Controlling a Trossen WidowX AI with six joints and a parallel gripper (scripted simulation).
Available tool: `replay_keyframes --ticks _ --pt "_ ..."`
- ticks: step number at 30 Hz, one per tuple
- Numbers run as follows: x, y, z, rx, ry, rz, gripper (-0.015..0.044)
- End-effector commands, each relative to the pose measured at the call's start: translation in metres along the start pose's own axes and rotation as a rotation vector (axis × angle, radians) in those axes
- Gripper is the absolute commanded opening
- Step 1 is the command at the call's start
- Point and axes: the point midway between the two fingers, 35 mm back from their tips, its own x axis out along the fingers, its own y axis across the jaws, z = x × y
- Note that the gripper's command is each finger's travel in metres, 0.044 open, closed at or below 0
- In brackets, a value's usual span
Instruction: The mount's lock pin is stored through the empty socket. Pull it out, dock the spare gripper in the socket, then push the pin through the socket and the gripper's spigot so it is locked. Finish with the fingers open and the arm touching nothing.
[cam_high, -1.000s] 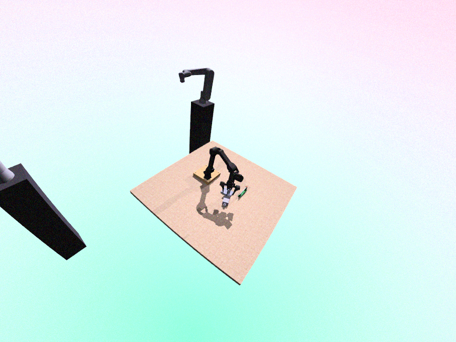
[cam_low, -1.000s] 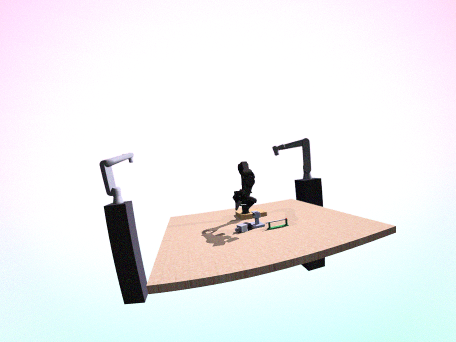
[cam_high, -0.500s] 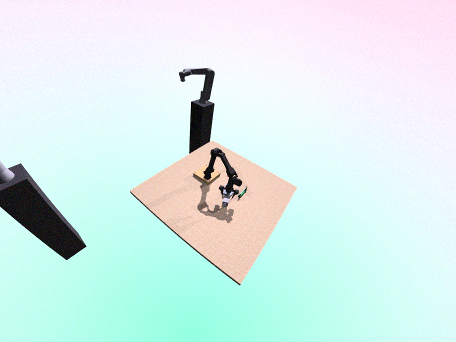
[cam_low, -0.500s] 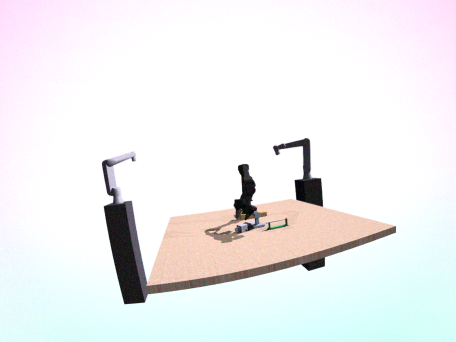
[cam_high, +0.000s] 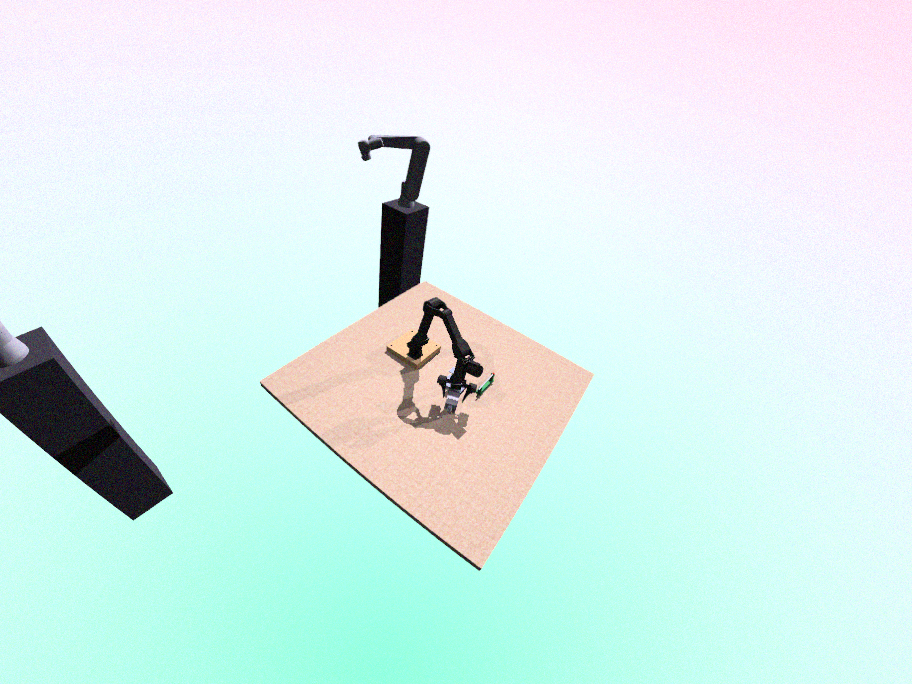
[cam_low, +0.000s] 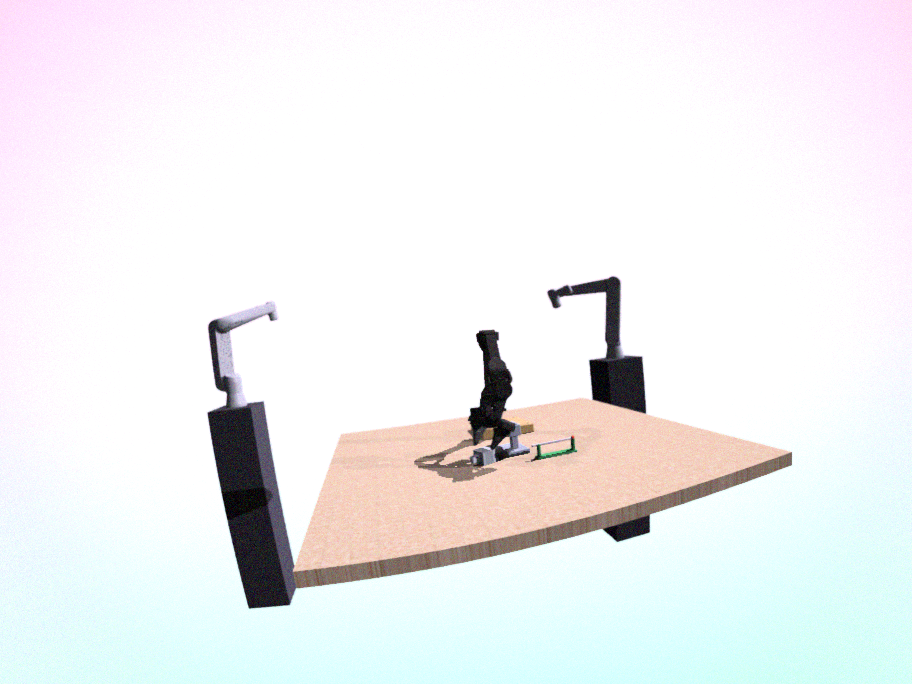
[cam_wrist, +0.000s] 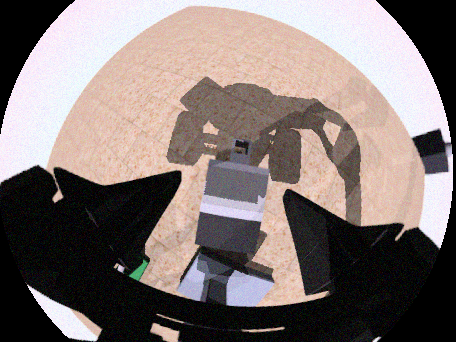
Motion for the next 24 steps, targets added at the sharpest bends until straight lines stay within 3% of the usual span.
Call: replay_keyframes --ticks 1,24 --pt "0.007 -0.002 -0.005 0.000 0.002 -0.008 0.0440" --pt "0.038 -0.003 -0.025 0.000 0.003 -0.009 0.0440"
